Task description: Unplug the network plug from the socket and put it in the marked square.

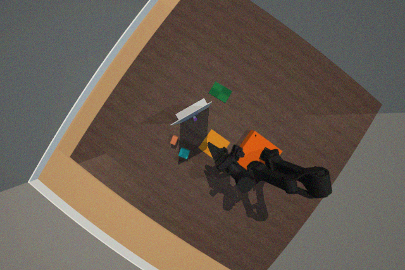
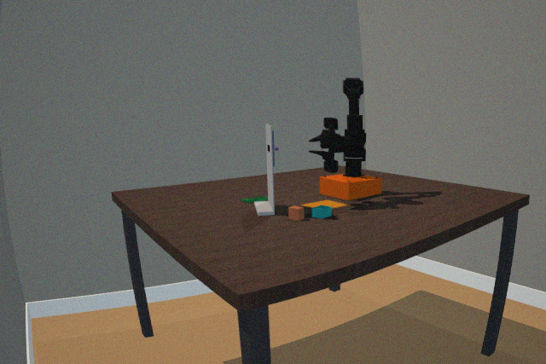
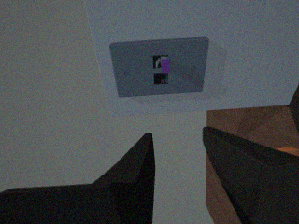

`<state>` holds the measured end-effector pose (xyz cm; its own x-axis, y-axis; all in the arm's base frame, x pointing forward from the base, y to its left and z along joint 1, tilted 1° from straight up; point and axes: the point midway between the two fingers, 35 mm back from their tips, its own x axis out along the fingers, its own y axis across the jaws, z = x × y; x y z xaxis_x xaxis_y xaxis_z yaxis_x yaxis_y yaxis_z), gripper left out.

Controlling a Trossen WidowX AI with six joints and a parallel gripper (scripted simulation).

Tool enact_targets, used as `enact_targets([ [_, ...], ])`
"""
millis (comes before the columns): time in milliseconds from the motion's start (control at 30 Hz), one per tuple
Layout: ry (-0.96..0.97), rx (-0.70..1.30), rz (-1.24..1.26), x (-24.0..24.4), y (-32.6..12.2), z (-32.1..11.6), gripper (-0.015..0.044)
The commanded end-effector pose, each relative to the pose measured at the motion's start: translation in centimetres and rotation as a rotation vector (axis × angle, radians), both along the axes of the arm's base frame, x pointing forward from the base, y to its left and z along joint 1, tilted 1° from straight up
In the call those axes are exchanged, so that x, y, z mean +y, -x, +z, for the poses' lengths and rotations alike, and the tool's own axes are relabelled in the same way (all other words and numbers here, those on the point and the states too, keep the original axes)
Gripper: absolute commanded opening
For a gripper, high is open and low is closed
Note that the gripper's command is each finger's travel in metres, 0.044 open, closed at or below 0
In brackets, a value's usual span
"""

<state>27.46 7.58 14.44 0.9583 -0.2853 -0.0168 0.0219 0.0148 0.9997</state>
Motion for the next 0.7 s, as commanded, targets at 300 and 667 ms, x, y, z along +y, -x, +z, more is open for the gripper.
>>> enact_targets([
  [300,-0.041,-0.013,-0.012,-1.0,-1.4,-0.4,0.0156],
  [667,-0.039,-0.016,-0.012,-3.2,-4.4,-0.4,0.0156],
])
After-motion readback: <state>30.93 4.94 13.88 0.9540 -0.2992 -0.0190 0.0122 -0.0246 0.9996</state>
